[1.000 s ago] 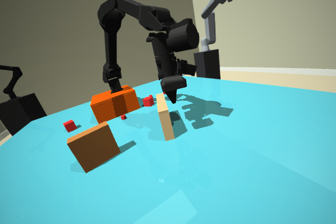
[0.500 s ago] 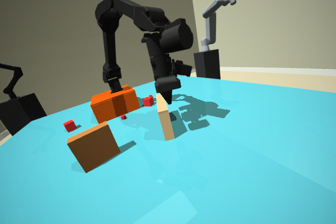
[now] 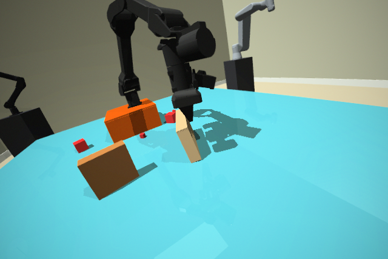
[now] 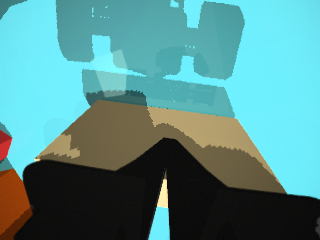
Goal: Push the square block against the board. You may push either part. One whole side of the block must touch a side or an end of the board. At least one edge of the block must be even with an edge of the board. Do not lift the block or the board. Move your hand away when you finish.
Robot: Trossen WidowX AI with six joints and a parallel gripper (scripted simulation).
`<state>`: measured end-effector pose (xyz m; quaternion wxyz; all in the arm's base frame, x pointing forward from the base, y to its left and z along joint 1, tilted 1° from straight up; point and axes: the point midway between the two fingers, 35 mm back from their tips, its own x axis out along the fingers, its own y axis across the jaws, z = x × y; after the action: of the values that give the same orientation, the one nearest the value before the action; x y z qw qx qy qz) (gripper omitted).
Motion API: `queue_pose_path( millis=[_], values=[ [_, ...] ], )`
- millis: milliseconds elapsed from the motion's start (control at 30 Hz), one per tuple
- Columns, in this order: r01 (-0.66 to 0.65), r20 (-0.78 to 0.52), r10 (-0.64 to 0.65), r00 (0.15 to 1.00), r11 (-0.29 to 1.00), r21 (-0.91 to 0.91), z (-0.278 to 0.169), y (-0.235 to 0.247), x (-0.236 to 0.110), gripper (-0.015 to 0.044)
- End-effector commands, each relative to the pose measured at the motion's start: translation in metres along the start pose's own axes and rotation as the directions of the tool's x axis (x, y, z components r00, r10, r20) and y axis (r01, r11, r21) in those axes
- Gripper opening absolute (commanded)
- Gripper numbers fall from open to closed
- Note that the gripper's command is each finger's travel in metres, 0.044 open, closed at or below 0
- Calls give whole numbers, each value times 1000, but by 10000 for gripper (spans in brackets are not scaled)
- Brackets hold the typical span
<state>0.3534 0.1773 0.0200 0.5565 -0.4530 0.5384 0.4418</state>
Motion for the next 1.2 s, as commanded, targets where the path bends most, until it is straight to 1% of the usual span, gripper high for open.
queue_pose_path(
  millis=[0, 633, 1167],
  values=[
    [-3, -9, 3, 1000, 1000, -2, -6, 1, 2, 0],
    [-3, -10, 3, 1000, 1000, -2, -26, 2, 2, 0],
    [-3, -8, 3, 1000, 1000, -2, -5, 0, 2, 0]
  ],
)
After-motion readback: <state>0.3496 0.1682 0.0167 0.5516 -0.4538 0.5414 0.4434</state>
